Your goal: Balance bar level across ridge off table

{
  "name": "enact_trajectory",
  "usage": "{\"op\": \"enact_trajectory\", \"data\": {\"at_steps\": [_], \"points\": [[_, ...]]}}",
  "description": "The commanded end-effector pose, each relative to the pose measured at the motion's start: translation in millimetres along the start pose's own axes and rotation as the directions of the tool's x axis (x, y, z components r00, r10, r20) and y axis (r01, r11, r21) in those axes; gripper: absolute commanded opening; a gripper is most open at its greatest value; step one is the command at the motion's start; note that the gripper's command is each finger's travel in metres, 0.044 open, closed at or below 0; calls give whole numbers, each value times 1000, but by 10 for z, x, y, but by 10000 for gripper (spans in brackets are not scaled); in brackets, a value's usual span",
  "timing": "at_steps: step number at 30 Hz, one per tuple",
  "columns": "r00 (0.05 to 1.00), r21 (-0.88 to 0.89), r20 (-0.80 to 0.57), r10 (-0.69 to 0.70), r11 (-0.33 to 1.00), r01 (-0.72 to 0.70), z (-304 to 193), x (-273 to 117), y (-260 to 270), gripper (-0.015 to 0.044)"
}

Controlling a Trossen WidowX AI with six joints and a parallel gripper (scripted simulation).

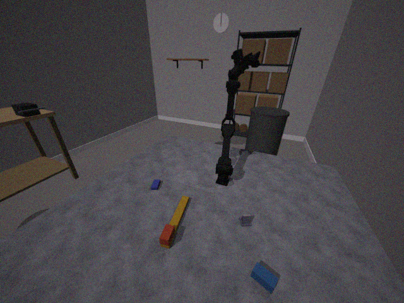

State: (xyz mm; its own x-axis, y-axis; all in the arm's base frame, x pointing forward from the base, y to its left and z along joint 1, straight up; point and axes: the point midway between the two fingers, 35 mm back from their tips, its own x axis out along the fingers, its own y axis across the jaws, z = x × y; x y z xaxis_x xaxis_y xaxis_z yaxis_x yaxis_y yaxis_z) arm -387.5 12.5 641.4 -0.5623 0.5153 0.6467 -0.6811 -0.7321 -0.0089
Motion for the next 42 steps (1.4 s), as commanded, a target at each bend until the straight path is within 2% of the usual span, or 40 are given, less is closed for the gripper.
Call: {"op": "enact_trajectory", "data": {"at_steps": [1, 11, 17, 23, 30, 42], "points": [[988, 93, 118, -95, 992, 84, 499, -20, -552, 315], [911, 294, 306, -276, 938, 185, 1283, -283, -1511, 315], [804, 398, 446, -393, 892, 215, 1748, -612, -2106, 315], [643, 534, 542, -541, 813, 233, 2171, -1092, -2818, 315], [405, 671, 604, -686, 712, 206, 2535, -1830, -3567, 315], [15, 796, 602, -799, 601, 71, 2811, -3233, -4509, 315]]}}
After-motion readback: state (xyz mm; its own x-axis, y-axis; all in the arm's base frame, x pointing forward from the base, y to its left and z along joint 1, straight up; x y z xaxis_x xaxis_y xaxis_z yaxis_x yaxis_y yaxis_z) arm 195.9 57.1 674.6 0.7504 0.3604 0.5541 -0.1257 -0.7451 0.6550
